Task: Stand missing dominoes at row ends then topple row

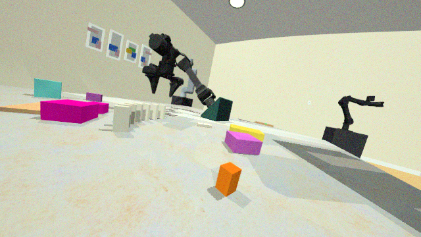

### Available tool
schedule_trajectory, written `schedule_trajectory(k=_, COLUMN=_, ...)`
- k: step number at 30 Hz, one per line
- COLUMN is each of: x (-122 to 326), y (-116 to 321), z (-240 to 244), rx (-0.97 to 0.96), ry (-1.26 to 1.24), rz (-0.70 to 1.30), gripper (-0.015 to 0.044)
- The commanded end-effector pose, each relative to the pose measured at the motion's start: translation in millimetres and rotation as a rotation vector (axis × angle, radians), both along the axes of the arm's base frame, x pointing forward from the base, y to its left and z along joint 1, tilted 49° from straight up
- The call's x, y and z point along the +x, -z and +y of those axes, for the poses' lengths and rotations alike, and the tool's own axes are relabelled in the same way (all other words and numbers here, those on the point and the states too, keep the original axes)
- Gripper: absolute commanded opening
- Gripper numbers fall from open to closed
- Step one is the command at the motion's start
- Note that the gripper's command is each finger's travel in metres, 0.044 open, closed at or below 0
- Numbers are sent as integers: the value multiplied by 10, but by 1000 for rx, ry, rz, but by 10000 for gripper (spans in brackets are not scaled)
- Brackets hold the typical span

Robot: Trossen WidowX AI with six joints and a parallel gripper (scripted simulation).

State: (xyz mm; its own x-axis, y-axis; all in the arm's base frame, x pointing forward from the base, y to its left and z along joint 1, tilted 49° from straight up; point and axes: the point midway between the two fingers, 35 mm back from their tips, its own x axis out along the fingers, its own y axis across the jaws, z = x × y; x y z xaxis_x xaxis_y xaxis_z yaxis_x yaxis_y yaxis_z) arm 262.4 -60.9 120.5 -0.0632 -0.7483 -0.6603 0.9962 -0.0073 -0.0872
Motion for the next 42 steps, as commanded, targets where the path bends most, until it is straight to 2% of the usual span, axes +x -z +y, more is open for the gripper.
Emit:
schedule_trajectory(k=1, x=-29, y=182, z=-195, rx=3, ry=5, rz=16, gripper=440)
schedule_trajectory(k=6, x=-63, y=400, z=-464, rx=-4, ry=5, rz=15, gripper=440)
schedule_trajectory(k=30, x=-68, y=517, z=-577, rx=-6, ry=5, rz=15, gripper=440)
schedule_trajectory(k=42, x=-68, y=517, z=-577, rx=-6, ry=5, rz=15, gripper=125)
